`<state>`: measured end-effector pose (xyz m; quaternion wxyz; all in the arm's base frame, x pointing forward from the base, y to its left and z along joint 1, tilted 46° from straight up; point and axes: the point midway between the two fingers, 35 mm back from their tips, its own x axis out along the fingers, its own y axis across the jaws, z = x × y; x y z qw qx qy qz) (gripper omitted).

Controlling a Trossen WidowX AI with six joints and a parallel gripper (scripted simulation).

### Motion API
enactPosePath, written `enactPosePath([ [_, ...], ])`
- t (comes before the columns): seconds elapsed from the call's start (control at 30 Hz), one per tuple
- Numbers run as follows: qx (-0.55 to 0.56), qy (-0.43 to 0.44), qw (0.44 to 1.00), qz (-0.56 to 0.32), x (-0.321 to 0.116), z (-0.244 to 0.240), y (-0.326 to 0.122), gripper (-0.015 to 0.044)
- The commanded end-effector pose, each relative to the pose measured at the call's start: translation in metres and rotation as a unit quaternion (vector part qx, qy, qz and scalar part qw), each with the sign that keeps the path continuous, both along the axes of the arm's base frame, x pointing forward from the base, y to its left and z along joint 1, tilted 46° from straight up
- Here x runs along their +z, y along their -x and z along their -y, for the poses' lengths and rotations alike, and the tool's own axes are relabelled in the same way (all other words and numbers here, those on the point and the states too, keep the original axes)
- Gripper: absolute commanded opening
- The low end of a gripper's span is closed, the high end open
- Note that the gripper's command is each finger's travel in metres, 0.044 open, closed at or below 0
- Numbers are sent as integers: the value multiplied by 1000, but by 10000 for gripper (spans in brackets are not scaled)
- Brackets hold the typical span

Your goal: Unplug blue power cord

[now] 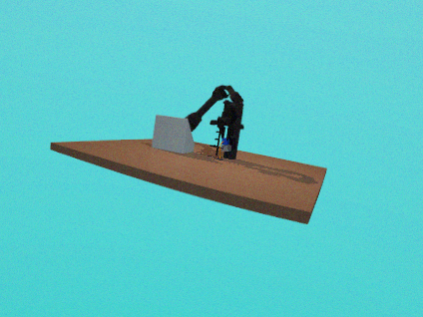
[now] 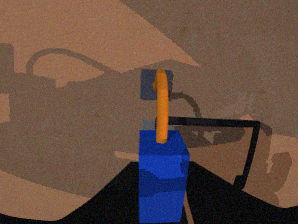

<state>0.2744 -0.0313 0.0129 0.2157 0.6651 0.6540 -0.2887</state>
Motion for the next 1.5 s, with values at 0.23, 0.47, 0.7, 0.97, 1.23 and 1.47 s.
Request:
enactPosePath([
  [0.23,-5,28,1000,-6,-22,32,4,0],
  [0.47,-5,25,1000,-6,-17,21,3,184],
  [0.7,-5,26,1000,-6,-21,28,4,368],
  [0.97,-5,27,1000,-5,-51,72,10,440],
  [1.23,-5,27,1000,-5,-51,72,10,440],
  [1.47,-5,27,1000,-5,-51,72,10,440],
])
